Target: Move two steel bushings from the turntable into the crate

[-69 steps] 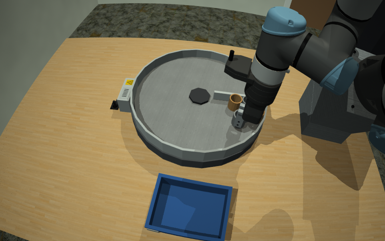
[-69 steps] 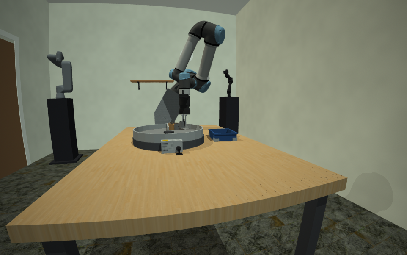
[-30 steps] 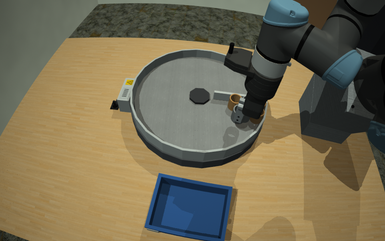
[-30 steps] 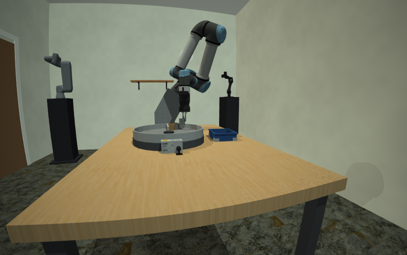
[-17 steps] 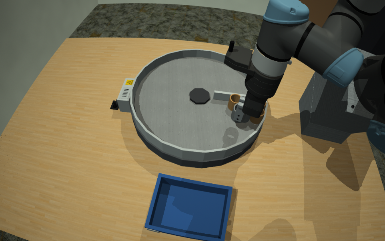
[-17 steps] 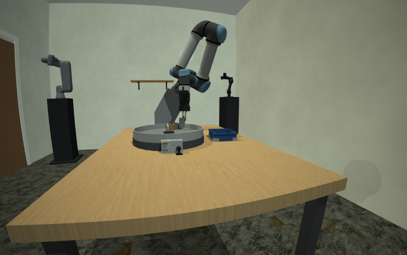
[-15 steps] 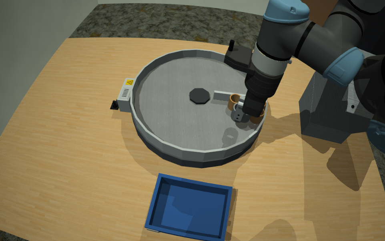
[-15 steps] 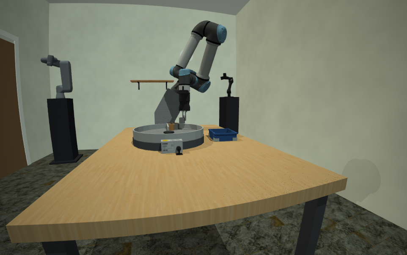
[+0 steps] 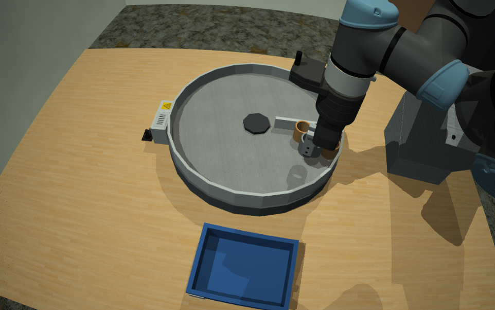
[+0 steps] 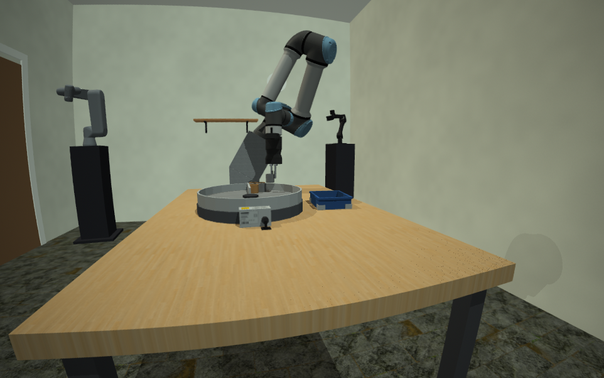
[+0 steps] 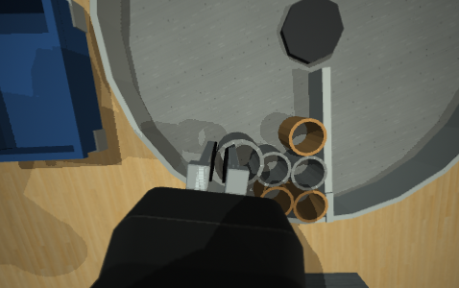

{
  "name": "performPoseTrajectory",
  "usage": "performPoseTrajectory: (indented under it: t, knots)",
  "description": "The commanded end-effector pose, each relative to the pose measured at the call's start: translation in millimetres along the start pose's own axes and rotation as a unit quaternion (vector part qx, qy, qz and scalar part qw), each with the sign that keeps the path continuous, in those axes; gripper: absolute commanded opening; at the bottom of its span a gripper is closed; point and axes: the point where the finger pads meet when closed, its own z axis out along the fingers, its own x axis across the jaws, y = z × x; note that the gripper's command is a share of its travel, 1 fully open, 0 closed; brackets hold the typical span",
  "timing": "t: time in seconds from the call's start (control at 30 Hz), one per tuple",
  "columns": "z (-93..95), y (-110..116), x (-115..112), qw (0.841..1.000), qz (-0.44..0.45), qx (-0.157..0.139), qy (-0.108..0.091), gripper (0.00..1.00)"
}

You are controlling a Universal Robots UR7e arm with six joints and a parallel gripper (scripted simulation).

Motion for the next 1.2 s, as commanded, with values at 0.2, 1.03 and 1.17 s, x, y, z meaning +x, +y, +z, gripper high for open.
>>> performPoseTrajectory:
  t: [0.2,1.03,1.17]
  knots:
    - [-0.6,3,0,1.0,0.001,-0.002,0.0,0.0]
    - [-20.4,5,0,1.0,0.003,-0.005,-0.001,0.0]
    - [-20.4,5,0,1.0,0.003,-0.005,-0.001,0.0]
